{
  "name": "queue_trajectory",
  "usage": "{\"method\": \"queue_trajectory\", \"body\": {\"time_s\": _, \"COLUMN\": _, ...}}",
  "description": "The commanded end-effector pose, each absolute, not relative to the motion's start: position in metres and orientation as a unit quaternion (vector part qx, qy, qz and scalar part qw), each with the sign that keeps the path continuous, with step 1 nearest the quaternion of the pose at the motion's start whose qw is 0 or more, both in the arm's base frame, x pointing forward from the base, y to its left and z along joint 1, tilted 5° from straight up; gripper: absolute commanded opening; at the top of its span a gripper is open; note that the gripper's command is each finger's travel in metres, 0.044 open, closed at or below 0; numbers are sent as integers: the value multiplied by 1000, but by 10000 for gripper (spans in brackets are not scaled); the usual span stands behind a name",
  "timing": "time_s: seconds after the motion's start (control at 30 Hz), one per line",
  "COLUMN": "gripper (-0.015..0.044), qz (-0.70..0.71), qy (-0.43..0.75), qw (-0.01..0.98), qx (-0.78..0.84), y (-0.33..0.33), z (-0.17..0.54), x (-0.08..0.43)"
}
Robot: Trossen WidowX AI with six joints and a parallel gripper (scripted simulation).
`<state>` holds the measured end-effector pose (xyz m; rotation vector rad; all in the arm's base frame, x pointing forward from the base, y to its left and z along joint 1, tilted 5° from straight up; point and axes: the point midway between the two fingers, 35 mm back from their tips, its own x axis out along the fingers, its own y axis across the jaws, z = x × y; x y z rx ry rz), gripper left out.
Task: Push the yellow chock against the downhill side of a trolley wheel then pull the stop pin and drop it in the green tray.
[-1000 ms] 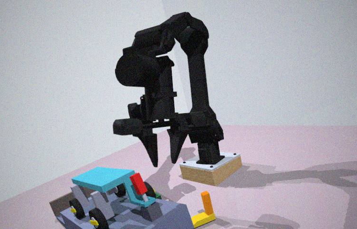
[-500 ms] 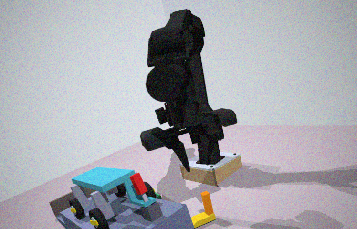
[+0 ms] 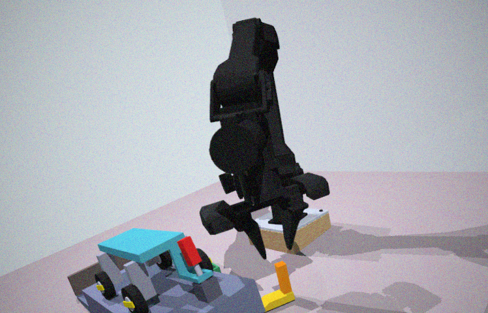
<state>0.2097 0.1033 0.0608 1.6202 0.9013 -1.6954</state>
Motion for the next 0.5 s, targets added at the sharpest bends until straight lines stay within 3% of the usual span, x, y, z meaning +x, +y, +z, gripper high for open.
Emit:
{"method": "queue_trajectory", "body": {"time_s": 0.0, "gripper": 190, "qz": -645, "qy": 341, "qw": 307, "qx": 611, "y": 104, "z": 56, "x": 208}}
{"method": "queue_trajectory", "body": {"time_s": 0.47, "gripper": 190, "qz": -645, "qy": 341, "qw": 306, "qx": 611, "y": 104, "z": 35, "x": 207}}
